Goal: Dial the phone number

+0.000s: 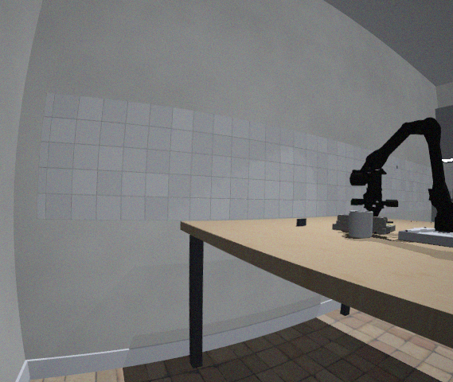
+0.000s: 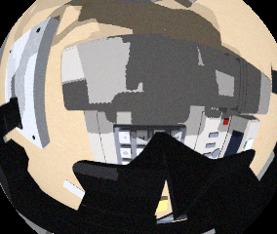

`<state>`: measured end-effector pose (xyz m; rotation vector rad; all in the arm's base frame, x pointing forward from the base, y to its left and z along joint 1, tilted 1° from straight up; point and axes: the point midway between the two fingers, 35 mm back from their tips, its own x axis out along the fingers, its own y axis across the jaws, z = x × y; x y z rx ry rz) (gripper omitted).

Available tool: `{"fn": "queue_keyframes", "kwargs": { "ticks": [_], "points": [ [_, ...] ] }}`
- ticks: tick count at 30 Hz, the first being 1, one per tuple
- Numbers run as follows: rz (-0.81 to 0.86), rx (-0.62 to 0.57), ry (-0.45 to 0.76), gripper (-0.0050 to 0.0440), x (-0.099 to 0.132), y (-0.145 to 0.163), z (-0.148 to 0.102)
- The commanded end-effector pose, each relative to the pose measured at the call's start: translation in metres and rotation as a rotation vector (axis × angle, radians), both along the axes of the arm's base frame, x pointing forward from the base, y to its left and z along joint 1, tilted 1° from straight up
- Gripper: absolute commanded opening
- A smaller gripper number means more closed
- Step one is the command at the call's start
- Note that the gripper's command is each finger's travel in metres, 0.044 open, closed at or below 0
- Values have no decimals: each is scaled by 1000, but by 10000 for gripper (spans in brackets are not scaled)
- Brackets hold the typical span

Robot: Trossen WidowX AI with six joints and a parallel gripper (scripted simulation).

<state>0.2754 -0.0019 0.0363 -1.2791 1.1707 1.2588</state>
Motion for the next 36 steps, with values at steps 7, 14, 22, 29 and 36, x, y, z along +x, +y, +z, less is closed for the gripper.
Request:
{"fn": "queue_keyframes", "kwargs": {
  "ticks": [7,14,22,29,36],
  "points": [
    [-2,0,4,-50,-1,0,-1],
    [-2,0,4,-50,0,0,6],
    [-2,0,4,-50,-1,0,28],
    [-2,0,6,-50,0,-7,27],
    [-2,0,4,-50,2,-35,27]
  ]
}}
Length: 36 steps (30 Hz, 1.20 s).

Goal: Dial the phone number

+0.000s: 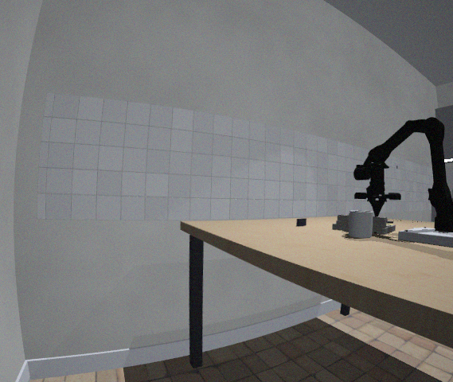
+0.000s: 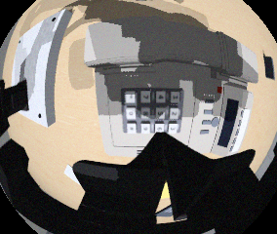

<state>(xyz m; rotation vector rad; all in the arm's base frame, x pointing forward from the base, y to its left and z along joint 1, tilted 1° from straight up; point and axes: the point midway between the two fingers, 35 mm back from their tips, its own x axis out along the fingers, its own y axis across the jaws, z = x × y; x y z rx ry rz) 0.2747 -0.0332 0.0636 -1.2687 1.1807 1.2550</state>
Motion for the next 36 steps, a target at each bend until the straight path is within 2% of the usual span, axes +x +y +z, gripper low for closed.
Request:
{"fn": "queue_keyframes", "kwargs": {
  "ticks": [1,19,36],
  "points": [
    [9,1,-2,-50,3,-4,-4],
    [9,1,-2,-50,3,-4,-26],
    [9,1,-2,-50,3,-4,-27]
  ]
}}
